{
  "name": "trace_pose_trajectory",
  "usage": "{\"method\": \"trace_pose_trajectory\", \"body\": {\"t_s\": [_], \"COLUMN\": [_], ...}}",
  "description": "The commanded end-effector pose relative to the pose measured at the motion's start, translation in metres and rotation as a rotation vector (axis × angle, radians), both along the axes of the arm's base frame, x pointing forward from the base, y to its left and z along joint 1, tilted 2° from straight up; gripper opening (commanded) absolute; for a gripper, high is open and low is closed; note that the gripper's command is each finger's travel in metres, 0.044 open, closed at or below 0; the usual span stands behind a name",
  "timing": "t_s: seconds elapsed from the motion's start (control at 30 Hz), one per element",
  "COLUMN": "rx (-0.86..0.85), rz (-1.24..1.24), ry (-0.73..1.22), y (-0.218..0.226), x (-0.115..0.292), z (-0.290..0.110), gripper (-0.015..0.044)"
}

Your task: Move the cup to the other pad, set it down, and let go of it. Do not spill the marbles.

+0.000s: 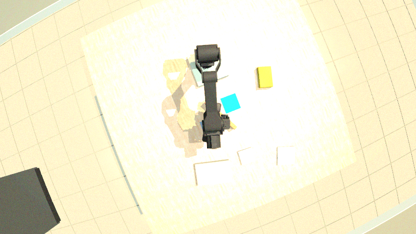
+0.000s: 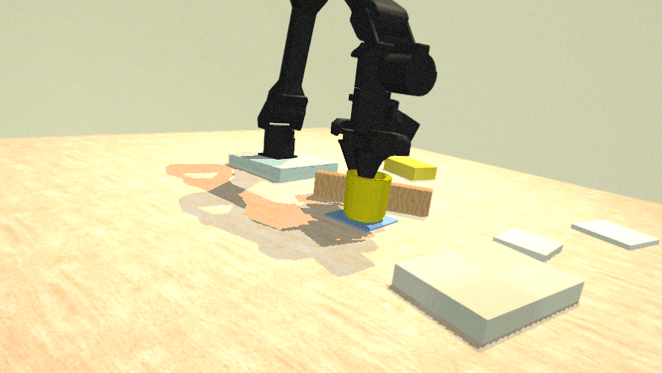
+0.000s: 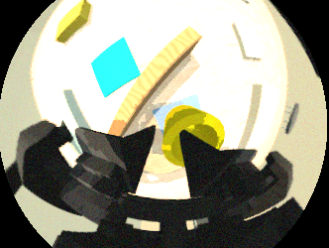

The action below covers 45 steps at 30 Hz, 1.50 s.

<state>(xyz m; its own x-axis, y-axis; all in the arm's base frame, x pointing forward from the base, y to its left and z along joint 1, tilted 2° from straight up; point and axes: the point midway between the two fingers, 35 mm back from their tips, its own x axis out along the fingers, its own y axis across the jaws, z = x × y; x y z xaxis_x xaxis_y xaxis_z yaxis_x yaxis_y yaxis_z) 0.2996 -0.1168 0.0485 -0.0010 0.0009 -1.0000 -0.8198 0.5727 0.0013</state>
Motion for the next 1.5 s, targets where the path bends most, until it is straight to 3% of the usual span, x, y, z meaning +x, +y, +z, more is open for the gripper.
{"method": "trace_pose_trajectory", "body": {"t_s": [0.0, 0.17, 0.97, 1.47], "rx": [0.005, 0.005, 0.001, 0.003], "rz": [0.004, 0.004, 0.0, 0.003], "ry": [0.004, 0.004, 0.003, 0.003], "y": [0.001, 0.001, 0.0, -0.001], "x": [-0.001, -0.001, -0.001, 0.002], "z": [-0.006, -0.006, -0.005, 0.035], "gripper": [0.0167, 0.0167, 0.0, 0.0]}}
